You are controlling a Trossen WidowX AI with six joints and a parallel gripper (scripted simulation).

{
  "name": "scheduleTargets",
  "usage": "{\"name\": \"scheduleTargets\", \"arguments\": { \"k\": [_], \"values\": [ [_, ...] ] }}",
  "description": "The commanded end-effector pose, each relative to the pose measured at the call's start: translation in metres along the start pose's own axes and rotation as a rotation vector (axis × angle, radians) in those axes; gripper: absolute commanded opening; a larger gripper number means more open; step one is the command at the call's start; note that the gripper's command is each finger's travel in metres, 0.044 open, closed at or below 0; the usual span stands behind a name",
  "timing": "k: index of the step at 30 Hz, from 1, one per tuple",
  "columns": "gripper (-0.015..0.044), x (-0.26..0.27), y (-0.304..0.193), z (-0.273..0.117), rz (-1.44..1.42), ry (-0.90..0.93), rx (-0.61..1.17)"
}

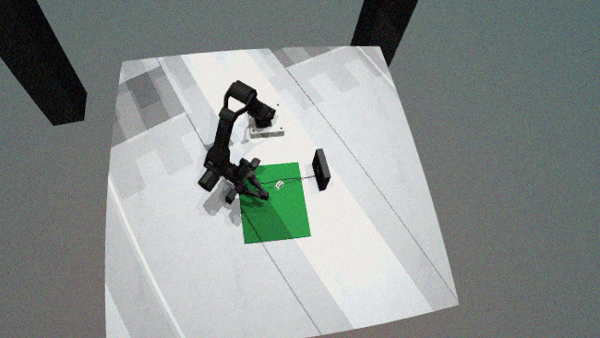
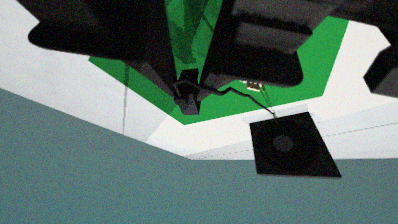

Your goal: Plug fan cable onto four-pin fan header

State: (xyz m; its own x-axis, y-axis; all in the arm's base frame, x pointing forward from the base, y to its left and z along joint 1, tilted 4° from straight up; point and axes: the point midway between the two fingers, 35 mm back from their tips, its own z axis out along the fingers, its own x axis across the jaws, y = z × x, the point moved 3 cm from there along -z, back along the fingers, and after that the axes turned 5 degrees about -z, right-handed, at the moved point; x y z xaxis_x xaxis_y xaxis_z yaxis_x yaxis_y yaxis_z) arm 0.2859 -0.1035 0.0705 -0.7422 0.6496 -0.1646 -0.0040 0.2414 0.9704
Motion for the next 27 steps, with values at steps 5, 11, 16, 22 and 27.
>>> {"name": "scheduleTargets", "arguments": {
  "k": [5, 11, 16, 22, 27],
  "values": [
    [0.0, 0.002, -0.007, 0.002, 0.004, 0.001, -0.001],
    [0.0, 0.003, -0.011, 0.002, 0.004, 0.001, -0.001],
    [0.0, 0.003, -0.015, 0.003, 0.004, 0.001, -0.001],
    [0.0, 0.003, -0.019, 0.004, 0.004, 0.001, -0.001],
    [0.0, 0.004, -0.022, 0.004, 0.004, 0.001, -0.001]
  ]
}}
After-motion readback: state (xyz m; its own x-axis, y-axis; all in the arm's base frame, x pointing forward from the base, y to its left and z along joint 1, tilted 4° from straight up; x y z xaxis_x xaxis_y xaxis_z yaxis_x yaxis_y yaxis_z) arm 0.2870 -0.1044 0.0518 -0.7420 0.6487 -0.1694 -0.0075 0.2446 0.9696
